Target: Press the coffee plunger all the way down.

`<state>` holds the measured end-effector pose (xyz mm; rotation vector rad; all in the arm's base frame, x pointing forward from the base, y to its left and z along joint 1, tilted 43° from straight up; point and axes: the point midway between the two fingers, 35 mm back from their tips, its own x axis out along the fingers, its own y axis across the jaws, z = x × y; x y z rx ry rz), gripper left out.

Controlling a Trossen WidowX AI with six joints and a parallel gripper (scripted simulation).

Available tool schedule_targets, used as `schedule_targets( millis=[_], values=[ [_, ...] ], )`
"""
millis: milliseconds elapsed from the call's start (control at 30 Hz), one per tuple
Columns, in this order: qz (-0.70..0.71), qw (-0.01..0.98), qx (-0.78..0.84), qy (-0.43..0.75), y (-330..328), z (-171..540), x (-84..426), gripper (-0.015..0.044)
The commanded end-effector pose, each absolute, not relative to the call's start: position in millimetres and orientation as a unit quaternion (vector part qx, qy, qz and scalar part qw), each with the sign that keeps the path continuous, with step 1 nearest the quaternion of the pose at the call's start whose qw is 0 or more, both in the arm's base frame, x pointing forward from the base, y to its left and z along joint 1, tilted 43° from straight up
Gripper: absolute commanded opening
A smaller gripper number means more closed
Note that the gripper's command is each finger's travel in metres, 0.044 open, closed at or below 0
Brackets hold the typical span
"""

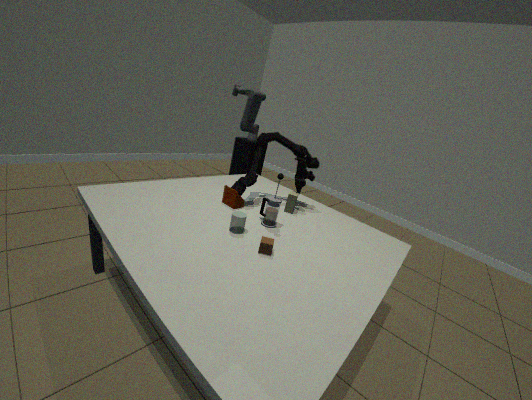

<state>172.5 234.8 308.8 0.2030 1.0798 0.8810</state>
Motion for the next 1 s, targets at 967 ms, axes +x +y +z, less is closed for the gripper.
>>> schedule_targets(
  millis=[967],
  values=[
    [0.253,0.834,0.217,0.439,-24,234,281,0.0440]
  ],
)
